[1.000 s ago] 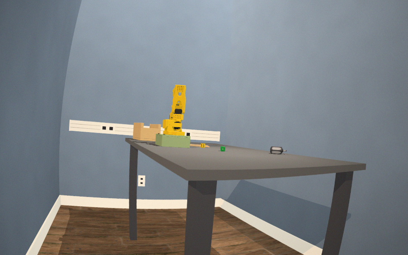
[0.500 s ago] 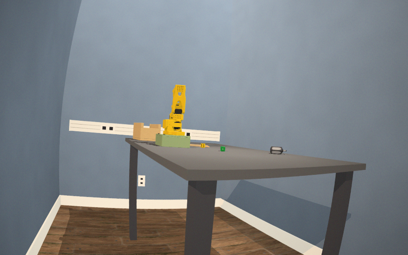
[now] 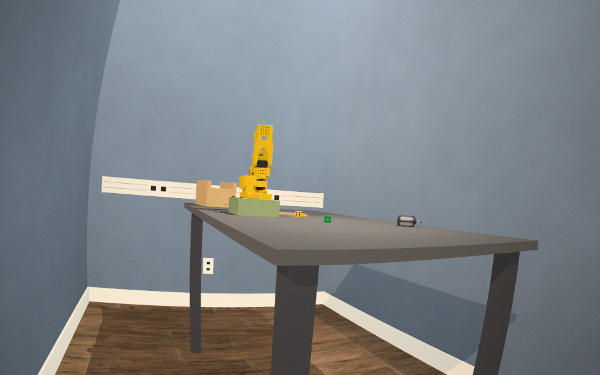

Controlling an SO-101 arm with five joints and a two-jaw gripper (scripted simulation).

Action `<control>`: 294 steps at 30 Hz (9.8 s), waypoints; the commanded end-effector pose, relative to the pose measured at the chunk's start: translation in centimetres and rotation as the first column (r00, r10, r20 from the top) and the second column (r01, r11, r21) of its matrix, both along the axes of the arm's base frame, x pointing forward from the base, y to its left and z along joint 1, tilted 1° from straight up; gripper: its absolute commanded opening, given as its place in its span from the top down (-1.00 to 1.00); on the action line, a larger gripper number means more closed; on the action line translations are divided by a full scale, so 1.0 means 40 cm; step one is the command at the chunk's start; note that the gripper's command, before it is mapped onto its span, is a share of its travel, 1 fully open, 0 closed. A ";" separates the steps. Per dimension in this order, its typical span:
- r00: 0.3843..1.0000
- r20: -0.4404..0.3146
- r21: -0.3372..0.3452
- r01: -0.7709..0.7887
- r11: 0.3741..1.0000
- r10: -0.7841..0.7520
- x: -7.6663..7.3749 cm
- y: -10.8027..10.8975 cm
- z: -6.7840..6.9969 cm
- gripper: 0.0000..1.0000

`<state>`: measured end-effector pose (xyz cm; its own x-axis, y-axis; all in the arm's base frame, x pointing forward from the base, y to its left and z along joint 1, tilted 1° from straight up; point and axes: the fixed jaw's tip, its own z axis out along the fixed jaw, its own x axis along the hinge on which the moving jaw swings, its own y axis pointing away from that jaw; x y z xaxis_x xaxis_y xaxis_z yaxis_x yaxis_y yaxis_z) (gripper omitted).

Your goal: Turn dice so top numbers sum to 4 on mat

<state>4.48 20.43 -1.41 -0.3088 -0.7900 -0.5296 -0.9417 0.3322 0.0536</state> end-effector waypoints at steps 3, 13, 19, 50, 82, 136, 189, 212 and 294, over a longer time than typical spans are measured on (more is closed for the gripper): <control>1.000 0.001 0.018 0.001 1.000 -0.002 0.001 0.011 0.003 0.44; 1.000 0.001 0.018 0.001 1.000 -0.001 0.001 0.011 0.003 0.44; 1.000 0.001 0.018 0.001 1.000 -0.001 0.001 0.011 0.003 0.44; 1.000 0.012 0.060 0.001 0.998 -0.002 0.005 0.025 0.023 0.44; 0.991 0.126 0.472 -0.026 0.881 -0.039 0.035 0.107 0.262 0.44; 0.916 0.253 -0.334 0.384 0.861 -0.311 0.320 -0.435 0.169 0.44; 0.941 -0.149 -0.520 0.186 0.833 -0.303 0.213 -0.456 0.031 0.44; 0.941 -0.149 -0.520 0.186 0.833 -0.303 0.216 -0.455 0.007 0.44; 0.941 -0.149 -0.520 0.186 0.834 -0.303 0.233 -0.472 -0.084 0.82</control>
<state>13.76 1.66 -4.70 -0.5888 -0.8082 0.0059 -0.8082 0.5889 0.0048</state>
